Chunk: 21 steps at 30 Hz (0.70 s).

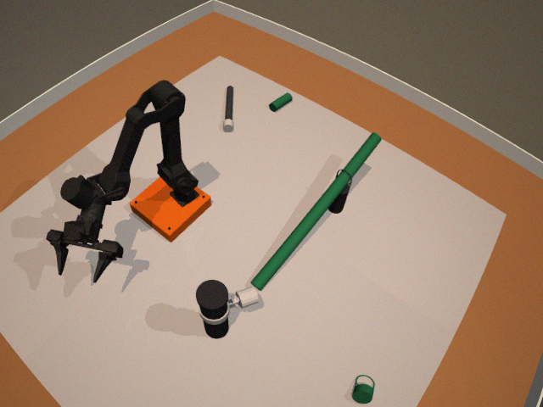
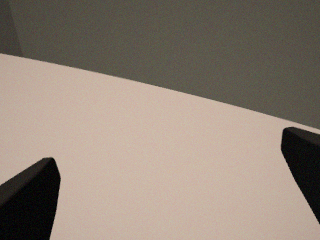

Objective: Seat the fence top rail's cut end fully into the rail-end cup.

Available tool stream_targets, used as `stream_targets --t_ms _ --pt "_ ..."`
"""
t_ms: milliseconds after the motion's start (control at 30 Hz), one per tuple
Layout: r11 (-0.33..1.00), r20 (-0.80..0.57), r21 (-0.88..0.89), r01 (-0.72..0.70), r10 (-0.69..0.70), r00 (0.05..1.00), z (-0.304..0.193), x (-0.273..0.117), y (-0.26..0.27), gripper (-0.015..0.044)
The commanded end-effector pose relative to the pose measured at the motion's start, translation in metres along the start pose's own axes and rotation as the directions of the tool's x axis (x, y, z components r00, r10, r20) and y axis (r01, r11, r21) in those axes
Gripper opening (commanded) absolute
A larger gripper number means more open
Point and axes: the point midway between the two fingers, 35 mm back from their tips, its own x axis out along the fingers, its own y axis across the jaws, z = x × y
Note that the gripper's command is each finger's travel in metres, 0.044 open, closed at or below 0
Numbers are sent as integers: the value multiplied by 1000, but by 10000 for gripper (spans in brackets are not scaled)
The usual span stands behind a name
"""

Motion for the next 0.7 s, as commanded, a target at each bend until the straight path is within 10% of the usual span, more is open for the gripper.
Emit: stream_targets --t_ms 0,667 --pt "998 -24 -21 -59 58 998 18 18 25 440" --pt "852 -243 -40 -522 498 832 115 17 290 440"
